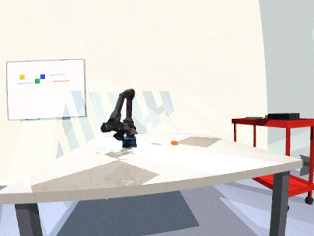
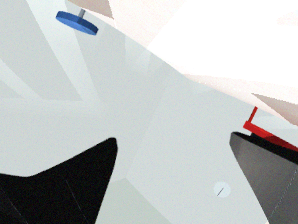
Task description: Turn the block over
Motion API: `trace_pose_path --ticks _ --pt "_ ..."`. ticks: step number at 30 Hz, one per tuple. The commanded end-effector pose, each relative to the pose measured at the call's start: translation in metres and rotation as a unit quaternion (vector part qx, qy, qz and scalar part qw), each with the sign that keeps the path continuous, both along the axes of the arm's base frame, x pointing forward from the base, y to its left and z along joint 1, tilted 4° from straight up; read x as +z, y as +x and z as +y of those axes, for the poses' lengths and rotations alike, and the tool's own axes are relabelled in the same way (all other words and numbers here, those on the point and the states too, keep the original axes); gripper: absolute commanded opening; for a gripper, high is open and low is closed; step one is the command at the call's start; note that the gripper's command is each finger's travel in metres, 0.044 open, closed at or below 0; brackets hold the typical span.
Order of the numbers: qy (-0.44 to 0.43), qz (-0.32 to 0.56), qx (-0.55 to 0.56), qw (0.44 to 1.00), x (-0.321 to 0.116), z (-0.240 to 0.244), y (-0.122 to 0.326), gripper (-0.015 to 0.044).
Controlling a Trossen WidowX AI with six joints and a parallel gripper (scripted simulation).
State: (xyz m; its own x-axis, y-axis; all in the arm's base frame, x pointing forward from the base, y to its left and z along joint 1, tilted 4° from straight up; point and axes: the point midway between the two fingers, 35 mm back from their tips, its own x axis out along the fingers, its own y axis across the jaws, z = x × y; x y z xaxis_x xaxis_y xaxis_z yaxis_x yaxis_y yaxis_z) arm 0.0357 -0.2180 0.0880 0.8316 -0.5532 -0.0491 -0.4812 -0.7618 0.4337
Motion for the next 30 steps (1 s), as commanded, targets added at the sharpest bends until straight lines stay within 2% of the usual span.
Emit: trace_pose_path --ticks 1,8,15,22,30 --pt "-0.001 0.004 0.004 1.0 -0.001 0.0 0.001 0.0426" --pt "-0.043 0.158 0.16 0.974 -0.023 -0.011 0.046 0.044" --pt "-0.132 0.292 0.342 0.884 -0.036 -0.009 0.103 0.044" --pt "-0.253 0.382 0.502 0.733 -0.041 0.008 0.163 0.044" --pt "-0.41 0.418 0.643 0.494 -0.037 0.049 0.231 0.044"
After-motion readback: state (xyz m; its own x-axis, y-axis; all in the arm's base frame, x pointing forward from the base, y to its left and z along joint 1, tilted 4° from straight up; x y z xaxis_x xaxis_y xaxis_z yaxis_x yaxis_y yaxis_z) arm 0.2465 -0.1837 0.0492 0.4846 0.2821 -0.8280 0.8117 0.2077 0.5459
